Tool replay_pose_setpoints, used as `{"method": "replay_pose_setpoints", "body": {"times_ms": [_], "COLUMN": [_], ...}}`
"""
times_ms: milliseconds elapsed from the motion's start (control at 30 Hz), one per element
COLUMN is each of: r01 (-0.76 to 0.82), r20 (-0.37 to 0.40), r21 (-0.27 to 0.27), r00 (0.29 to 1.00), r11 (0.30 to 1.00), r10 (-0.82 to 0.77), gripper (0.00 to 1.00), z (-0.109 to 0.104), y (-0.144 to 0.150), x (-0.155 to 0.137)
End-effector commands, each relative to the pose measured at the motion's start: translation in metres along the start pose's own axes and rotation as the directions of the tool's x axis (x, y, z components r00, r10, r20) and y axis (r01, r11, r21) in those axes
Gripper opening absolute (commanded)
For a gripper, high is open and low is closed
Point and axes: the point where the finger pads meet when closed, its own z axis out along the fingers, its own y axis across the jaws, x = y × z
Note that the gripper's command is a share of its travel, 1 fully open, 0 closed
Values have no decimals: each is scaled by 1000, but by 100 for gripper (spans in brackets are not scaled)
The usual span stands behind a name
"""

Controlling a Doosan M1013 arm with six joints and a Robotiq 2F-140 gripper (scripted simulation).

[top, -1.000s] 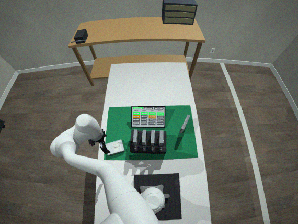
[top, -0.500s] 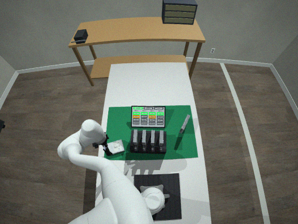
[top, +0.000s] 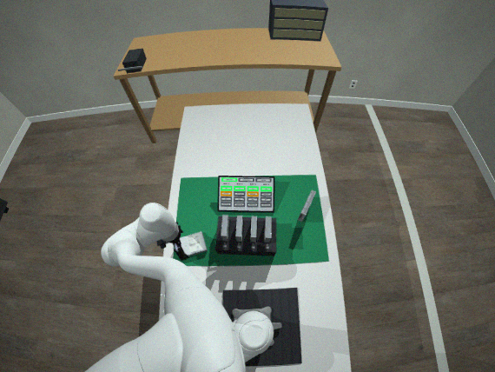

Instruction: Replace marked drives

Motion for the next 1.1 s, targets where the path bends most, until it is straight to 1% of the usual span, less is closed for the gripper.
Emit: {"method": "replay_pose_setpoints", "body": {"times_ms": [0, 1067], "r01": [0, 0], "r20": [-1, -1], "r21": [-1, -1], "r00": [1000, 1000], "r11": [1000, 1000], "r10": [0, 0], "gripper": [89, 89], "z": [1, 4], "y": [0, 0], "x": [0, 0]}}
